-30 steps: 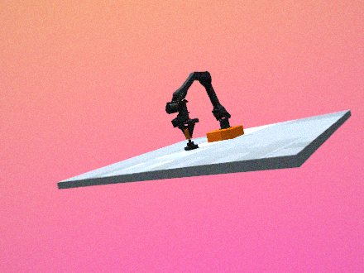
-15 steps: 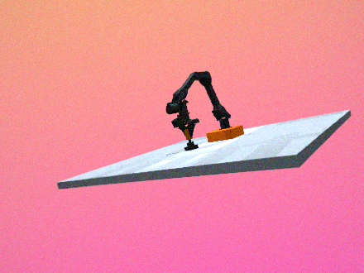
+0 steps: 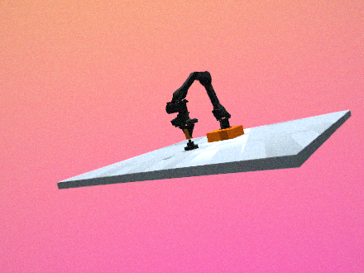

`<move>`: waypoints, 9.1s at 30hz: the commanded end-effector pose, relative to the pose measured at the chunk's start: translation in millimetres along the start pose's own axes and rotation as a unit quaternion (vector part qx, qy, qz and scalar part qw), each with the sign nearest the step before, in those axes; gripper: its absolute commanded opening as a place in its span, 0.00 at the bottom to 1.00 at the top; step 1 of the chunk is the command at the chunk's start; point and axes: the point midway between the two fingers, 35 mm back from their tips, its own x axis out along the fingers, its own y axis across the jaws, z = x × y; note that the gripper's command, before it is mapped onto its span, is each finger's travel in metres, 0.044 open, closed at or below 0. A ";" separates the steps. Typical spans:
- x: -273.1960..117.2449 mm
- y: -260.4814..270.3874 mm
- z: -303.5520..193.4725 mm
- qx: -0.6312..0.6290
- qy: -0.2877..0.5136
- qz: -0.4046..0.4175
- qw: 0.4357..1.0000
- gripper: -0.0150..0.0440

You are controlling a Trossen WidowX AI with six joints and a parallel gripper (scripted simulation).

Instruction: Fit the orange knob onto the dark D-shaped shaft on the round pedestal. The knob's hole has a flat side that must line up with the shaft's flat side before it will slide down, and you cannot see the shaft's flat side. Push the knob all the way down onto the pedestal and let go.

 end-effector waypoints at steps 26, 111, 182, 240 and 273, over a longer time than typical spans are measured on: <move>0.9 -0.6 1.3 0.041 -0.002 -0.001 0.999 0.25; -1.2 -1.6 -0.3 0.260 -0.002 0.000 0.966 0.25; 4.0 -1.3 1.4 0.444 -0.002 0.000 0.896 0.25; -2.5 0.2 2.2 0.620 -0.002 0.001 0.784 0.25; 5.3 -0.7 0.5 0.602 -0.002 0.000 0.799 0.25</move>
